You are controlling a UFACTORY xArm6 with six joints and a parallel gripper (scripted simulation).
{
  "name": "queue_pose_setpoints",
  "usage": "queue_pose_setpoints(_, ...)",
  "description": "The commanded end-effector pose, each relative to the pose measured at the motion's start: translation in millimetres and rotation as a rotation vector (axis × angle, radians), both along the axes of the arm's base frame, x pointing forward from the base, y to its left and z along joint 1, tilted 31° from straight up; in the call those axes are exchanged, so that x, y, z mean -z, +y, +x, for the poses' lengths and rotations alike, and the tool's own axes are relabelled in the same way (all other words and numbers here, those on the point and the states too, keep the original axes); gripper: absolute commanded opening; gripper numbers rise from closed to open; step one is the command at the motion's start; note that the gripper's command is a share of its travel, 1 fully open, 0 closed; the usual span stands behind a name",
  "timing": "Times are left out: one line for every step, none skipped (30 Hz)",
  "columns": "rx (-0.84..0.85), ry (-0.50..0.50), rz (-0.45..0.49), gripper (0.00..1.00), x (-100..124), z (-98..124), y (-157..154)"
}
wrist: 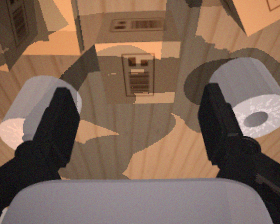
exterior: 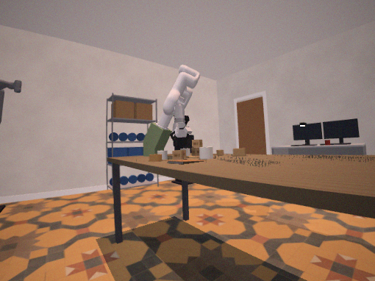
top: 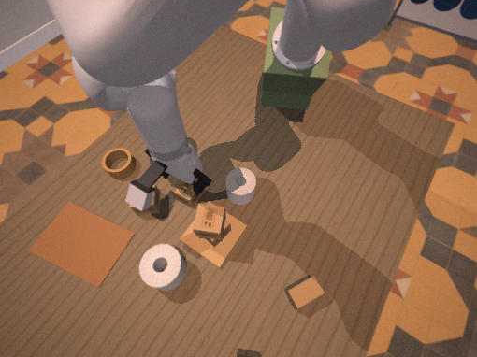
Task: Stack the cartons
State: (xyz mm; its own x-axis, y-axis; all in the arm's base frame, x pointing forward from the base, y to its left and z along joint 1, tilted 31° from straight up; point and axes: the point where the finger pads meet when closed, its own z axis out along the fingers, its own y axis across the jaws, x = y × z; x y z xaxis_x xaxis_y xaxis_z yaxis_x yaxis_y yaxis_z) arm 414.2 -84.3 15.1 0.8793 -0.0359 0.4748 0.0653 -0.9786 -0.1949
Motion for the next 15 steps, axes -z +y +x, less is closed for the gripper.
queue_pose_setpoints(0.002, -0.006, -0.003, 1.00, 4.9, 3.5, 0.5)
queue_pose_setpoints(0.002, -0.006, -0.003, 1.00, 4.9, 3.5, 0.5)
queue_pose_setpoints(0.002, -0.006, -0.003, 1.00, 6.3, 4.1, 0.7)
queue_pose_setpoints(0.002, -0.005, -0.004, 1.00, 7.7, 4.6, 0.8)
queue_pose_setpoints(0.003, -0.005, -0.004, 1.00, 9.1, 5.2, 1.0)
queue_pose_setpoints(0.003, -0.004, -0.004, 1.00, 10.6, 5.7, 1.1)
queue_pose_setpoints(0.003, -0.004, -0.005, 1.00, 12.0, 6.1, 1.3)
queue_pose_setpoints(0.003, -0.003, -0.005, 1.00, 13.3, 6.7, 1.4)
queue_pose_setpoints(0.003, -0.004, -0.005, 1.00, 14.4, 7.5, 1.8)
queue_pose_setpoints(0.003, -0.004, -0.004, 1.00, 15.5, 8.3, 2.2)
queue_pose_setpoints(0.003, -0.004, -0.004, 1.00, 16.5, 9.1, 2.6)
queue_pose_setpoints(0.002, -0.004, -0.003, 1.00, 17.6, 9.8, 2.9)
queue_pose_setpoints(0.002, -0.005, -0.003, 1.00, 18.7, 10.5, 3.3)
queue_pose_setpoints(0.002, -0.005, -0.003, 1.00, 19.7, 11.2, 3.6)
queue_pose_setpoints(0.002, -0.005, -0.003, 1.00, 20.7, 11.9, 3.9)
